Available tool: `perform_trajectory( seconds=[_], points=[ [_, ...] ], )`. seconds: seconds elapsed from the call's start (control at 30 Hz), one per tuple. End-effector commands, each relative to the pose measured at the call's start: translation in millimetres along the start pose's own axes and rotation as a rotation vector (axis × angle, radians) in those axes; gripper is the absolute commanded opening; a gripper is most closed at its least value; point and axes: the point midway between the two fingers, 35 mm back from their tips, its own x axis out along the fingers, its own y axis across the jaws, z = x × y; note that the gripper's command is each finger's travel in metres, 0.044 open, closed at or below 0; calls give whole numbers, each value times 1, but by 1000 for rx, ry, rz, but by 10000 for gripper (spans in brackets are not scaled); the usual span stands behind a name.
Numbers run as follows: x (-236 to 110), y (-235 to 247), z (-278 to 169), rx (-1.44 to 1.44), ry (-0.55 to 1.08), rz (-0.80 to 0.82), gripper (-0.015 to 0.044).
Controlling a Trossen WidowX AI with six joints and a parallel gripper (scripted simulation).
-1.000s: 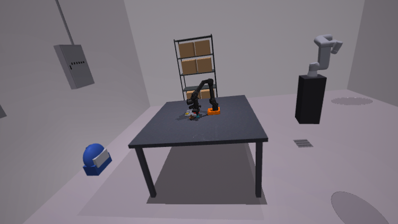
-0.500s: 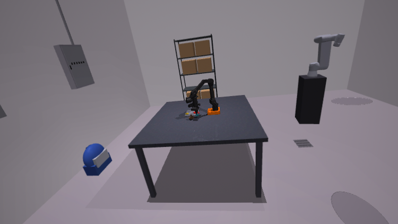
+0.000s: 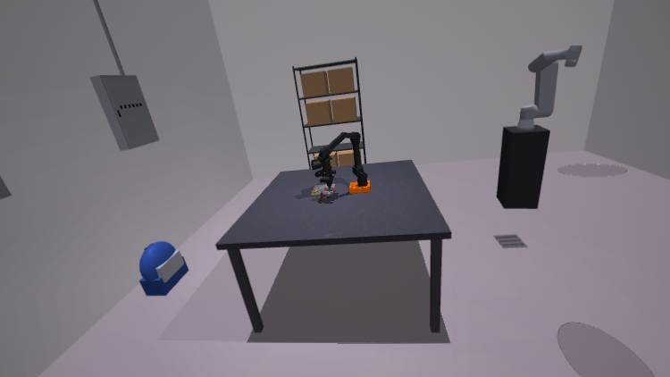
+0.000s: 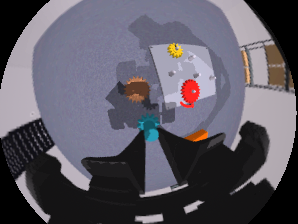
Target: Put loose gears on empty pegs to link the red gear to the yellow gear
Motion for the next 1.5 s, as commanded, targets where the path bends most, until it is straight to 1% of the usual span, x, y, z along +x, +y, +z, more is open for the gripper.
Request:
perform_trajectory(
  seconds=[0.0,1.13,1.47],
  points=[
    [-13,1,2,4,-12,3,0],
    [-87,-1,-4,4,-11,3,0],
    [-84,-7,4,4,-11,3,0]
  ],
)
